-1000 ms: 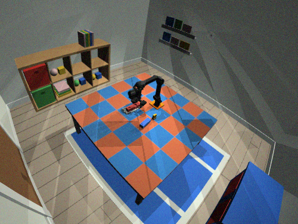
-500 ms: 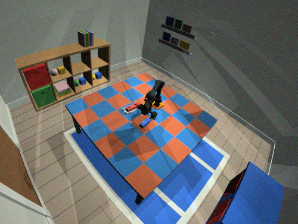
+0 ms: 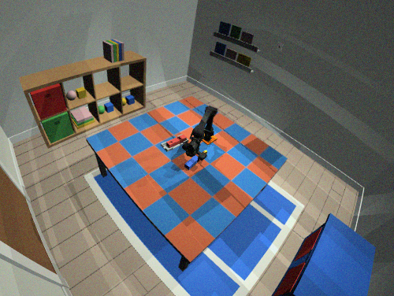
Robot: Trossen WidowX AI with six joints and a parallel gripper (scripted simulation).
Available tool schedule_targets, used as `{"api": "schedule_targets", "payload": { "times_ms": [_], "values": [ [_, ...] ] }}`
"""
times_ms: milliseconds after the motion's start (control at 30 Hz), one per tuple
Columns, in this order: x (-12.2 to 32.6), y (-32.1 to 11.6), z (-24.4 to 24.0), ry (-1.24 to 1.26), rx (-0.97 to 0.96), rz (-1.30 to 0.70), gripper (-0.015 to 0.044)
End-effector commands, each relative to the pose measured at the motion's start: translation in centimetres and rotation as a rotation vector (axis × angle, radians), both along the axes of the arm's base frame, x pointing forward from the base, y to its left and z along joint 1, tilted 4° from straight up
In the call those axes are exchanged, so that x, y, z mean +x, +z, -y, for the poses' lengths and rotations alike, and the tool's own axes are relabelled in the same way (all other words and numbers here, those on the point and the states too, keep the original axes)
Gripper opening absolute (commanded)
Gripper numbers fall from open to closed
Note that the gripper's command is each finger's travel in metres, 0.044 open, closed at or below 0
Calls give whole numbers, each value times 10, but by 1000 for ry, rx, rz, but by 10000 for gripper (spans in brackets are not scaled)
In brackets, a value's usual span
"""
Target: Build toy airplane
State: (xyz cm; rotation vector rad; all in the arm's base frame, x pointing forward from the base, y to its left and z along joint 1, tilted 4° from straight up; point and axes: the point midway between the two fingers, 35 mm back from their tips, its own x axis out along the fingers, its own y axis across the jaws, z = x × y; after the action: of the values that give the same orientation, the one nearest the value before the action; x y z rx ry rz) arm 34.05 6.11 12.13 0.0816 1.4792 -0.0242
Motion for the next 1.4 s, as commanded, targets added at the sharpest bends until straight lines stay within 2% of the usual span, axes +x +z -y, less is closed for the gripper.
{"api": "schedule_targets", "payload": {
  "times_ms": [0,900,1200,1367],
  "values": [
    [1,-6,0,-4,-4,-1,440],
    [5,-47,-1,-4,-3,-1,440],
    [5,-47,-1,-4,-3,-1,204],
    [5,-47,-1,-4,-3,-1,170]
  ]
}}
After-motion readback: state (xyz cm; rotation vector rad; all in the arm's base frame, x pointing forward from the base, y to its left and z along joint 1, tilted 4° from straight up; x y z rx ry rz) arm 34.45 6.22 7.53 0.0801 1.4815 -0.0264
